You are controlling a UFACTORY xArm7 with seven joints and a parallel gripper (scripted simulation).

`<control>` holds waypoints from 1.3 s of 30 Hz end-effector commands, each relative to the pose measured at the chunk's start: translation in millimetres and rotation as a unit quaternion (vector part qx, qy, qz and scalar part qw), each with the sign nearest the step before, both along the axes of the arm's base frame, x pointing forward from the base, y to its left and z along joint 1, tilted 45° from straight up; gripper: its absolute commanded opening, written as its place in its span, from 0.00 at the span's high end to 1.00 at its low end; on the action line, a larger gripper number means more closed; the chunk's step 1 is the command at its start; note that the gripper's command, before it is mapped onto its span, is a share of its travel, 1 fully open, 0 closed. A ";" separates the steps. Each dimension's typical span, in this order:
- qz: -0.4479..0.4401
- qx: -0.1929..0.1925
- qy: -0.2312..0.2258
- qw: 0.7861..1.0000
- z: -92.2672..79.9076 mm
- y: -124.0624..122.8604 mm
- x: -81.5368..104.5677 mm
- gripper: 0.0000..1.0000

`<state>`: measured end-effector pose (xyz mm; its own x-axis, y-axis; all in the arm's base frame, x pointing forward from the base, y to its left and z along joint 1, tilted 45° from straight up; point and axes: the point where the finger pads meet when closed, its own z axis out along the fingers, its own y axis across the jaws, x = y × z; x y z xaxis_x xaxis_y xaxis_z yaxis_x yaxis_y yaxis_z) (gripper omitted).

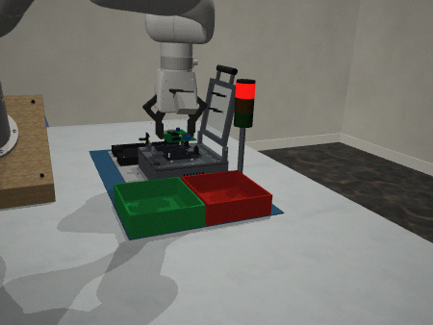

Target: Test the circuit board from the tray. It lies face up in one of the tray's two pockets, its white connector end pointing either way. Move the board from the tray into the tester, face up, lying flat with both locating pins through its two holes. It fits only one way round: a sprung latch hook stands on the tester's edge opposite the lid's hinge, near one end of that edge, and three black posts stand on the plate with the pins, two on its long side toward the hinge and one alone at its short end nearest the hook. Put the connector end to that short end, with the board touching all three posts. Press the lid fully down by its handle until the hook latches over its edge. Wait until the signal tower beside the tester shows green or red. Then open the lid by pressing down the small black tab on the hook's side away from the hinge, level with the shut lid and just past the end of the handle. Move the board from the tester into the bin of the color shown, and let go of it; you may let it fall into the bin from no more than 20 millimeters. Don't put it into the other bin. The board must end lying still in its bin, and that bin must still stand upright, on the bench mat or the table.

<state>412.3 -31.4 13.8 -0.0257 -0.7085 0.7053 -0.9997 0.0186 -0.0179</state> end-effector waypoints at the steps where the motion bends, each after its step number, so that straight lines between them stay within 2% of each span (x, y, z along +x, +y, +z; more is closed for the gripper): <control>1: 0.001 0.000 -0.001 1.000 6.4 6.7 0.5 0.21; 14: 0.001 0.000 -0.001 1.000 40.1 40.2 0.5 0.21; 24: 0.001 0.000 -0.001 1.000 45.8 45.9 0.5 0.21; 39: 0.001 0.000 -0.001 1.000 47.9 42.0 1.3 0.21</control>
<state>412.0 11.3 59.3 -0.0253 -0.7077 0.7061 -0.9997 0.0200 -0.0157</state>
